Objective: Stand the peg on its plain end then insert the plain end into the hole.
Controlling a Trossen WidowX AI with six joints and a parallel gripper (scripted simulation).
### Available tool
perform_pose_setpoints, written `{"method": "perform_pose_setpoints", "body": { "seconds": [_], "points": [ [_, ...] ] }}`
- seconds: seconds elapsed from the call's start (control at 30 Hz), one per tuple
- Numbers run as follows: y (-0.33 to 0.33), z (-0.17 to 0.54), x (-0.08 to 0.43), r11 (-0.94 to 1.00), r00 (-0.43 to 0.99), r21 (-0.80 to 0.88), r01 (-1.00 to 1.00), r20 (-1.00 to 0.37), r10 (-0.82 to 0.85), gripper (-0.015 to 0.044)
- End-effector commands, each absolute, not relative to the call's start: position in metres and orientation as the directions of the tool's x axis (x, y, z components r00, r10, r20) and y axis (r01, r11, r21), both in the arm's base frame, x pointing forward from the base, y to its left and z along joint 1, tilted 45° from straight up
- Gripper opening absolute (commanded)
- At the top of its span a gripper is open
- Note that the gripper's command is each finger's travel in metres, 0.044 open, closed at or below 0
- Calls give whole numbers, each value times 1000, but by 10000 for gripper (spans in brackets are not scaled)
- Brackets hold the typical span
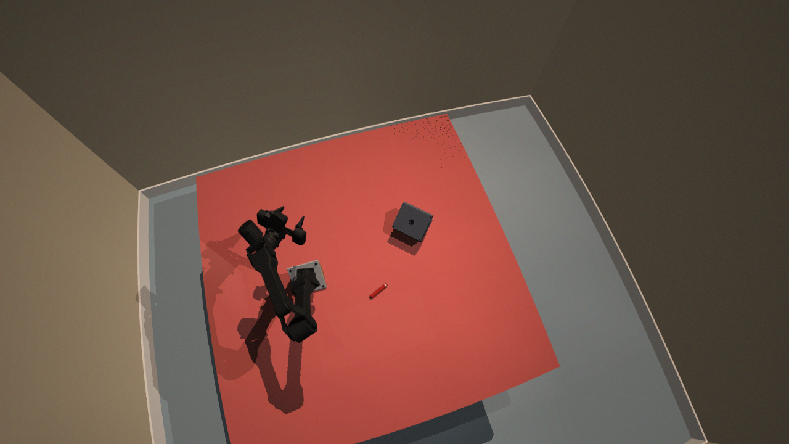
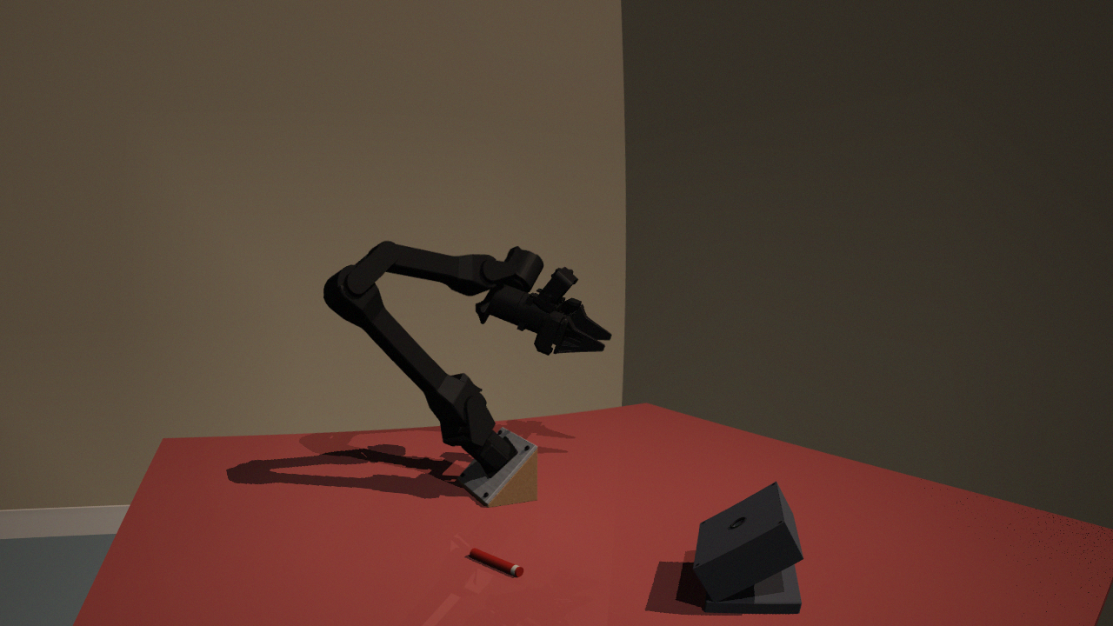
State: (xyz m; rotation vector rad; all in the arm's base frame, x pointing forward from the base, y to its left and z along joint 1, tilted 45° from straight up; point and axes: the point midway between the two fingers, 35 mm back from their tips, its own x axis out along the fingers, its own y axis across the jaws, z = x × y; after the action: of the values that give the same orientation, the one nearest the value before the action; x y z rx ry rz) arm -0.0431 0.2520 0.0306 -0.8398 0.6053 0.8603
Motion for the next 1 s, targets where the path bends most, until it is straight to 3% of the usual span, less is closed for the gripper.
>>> {"method": "perform_pose_setpoints", "body": {
  "seconds": [0.0, 0.33, 0.57, 0.97],
  "points": [
    [252, 31, -42, 382, 527, -386, -840, -748, 403, 426],
    [255, 40, 20, 489, 620, -457, -743, -745, 246, 440],
    [240, 55, 93, 538, 676, -557, -633, -736, 32, 440],
    [180, 81, 202, 535, 589, -671, -513, -729, -349, 440]
  ]
}}
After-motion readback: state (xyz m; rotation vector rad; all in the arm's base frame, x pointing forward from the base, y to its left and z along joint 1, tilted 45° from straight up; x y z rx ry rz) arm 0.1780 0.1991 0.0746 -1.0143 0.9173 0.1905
